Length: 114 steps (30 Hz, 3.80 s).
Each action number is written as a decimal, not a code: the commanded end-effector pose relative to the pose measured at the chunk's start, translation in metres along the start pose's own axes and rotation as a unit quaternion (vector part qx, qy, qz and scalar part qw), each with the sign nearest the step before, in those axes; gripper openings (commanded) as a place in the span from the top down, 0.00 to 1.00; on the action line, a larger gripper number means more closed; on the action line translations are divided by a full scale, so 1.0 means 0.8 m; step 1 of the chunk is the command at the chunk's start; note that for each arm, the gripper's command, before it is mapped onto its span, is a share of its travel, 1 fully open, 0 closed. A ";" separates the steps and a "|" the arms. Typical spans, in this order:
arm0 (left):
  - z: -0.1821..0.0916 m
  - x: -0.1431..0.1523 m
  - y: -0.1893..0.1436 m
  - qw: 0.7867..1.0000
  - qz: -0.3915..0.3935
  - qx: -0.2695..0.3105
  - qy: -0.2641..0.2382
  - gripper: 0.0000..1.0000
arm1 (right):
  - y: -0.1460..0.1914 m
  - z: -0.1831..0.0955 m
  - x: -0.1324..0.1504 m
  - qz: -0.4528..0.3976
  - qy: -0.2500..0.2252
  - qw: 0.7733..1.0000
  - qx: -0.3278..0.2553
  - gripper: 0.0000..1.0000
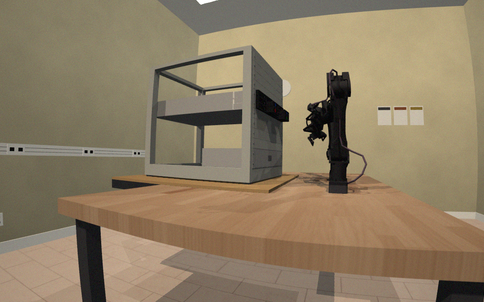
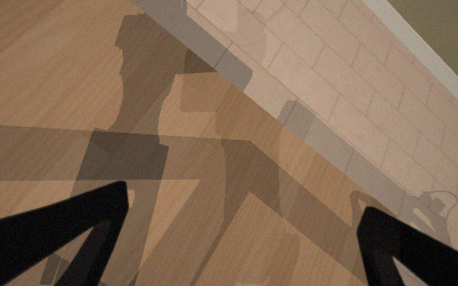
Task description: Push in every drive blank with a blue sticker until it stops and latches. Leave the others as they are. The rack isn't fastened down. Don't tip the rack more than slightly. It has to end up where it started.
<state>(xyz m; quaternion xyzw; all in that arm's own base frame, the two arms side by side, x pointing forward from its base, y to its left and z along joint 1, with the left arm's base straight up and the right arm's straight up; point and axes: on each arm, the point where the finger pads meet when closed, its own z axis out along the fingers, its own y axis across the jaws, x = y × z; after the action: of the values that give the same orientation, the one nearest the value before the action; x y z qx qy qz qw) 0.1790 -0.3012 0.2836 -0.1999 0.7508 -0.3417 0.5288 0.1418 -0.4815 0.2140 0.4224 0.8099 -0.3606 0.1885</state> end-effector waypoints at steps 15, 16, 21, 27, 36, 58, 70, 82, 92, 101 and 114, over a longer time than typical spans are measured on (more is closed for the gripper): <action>-0.022 -0.069 -0.013 0.962 -0.244 0.031 -0.116 0.00 | -0.006 -0.007 -0.009 0.004 -0.012 1.000 0.005 0.00; -0.023 -0.072 -0.013 0.959 -0.254 0.032 -0.120 0.00 | -0.006 -0.007 -0.009 0.004 -0.012 1.000 0.005 0.00; -0.026 -0.078 -0.012 0.950 -0.281 0.035 -0.131 0.00 | -0.006 -0.007 -0.009 0.004 -0.012 1.000 0.005 0.00; -0.031 -0.089 -0.011 0.933 -0.326 0.040 -0.148 0.00 | -0.006 -0.007 -0.009 0.004 -0.012 1.000 0.005 0.00; -0.036 -0.101 -0.012 0.916 -0.364 0.043 -0.164 0.00 | -0.006 -0.007 -0.009 0.004 -0.012 1.000 0.005 0.00; -0.037 -0.102 -0.007 0.910 -0.376 0.044 -0.172 0.00 | -0.006 -0.007 -0.009 0.004 -0.012 1.000 0.005 0.00; -0.037 -0.103 -0.007 0.910 -0.376 0.044 -0.172 0.00 | -0.006 -0.007 -0.009 0.004 -0.012 1.000 0.005 0.00; -0.024 -0.090 -0.008 0.916 -0.359 0.040 -0.176 0.00 | -0.006 -0.007 -0.009 0.004 -0.012 1.000 0.005 0.00; 0.022 -0.078 -0.069 0.908 -0.379 0.048 -0.173 0.00 | -0.006 -0.007 -0.009 0.004 -0.012 1.000 0.005 0.00; 0.072 -0.056 -0.116 0.908 -0.379 0.049 -0.173 0.00 | -0.006 -0.007 -0.009 0.004 -0.012 1.000 0.005 0.00; 0.079 -0.054 -0.124 0.908 -0.379 0.050 -0.172 0.00 | -0.006 -0.007 -0.009 0.004 -0.012 1.000 0.005 0.00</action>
<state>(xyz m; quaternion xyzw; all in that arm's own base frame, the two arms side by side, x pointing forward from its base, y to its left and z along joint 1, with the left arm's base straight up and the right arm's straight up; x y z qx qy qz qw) 0.2449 -0.3615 0.3592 -0.4999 0.5017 -0.5076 0.4907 0.1418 -0.4815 0.2140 0.4224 0.8099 -0.3606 0.1885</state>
